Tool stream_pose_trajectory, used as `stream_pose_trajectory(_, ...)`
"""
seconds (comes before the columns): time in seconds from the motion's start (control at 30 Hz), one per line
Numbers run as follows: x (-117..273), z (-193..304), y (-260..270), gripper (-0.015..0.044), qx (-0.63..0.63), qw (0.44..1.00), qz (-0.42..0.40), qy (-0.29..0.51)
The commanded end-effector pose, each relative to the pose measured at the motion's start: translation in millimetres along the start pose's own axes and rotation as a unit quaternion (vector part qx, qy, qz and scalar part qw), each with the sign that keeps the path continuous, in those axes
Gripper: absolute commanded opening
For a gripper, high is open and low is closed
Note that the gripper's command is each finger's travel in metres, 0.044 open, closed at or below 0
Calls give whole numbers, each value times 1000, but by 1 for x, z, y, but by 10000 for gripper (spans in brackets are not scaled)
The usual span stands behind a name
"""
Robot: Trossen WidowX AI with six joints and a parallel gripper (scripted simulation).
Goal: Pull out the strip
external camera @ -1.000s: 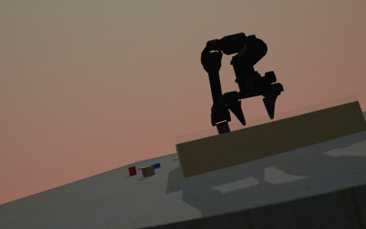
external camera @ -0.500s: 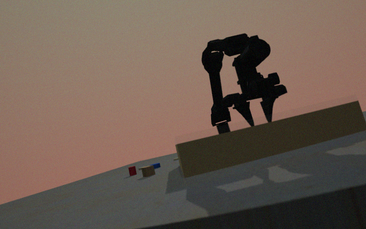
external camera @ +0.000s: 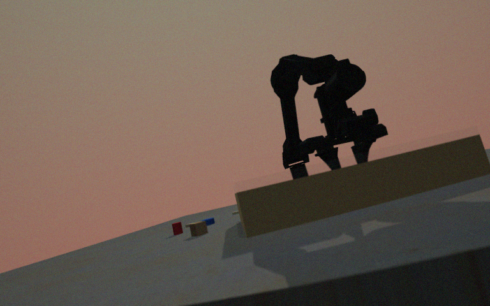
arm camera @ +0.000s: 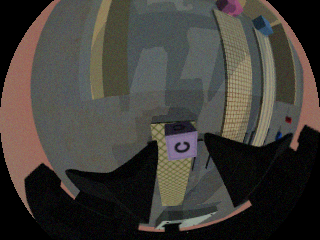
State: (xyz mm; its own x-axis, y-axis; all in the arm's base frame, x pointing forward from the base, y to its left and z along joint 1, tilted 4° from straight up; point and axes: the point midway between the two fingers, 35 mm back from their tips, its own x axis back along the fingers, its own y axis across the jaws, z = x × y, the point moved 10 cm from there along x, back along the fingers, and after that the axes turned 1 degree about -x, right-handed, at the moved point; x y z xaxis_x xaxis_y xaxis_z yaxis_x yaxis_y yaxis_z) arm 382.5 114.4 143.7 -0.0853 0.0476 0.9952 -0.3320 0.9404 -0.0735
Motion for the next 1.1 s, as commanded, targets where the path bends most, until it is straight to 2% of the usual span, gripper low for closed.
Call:
stream_pose_trajectory(0.0,-7,1,0,250,3,1000,-2,1)
stream_pose_trajectory(0.27,-16,2,0,250,3,1000,-2,1)
stream_pose_trajectory(0.4,-14,1,0,145,0,1000,0,1)
stream_pose_trajectory(0.63,-14,1,0,98,0,1000,0,1)
stream_pose_trajectory(0.77,-12,3,0,0,0,1000,0,1)
stream_pose_trajectory(1.07,13,35,2,0,2,1000,-2,3)
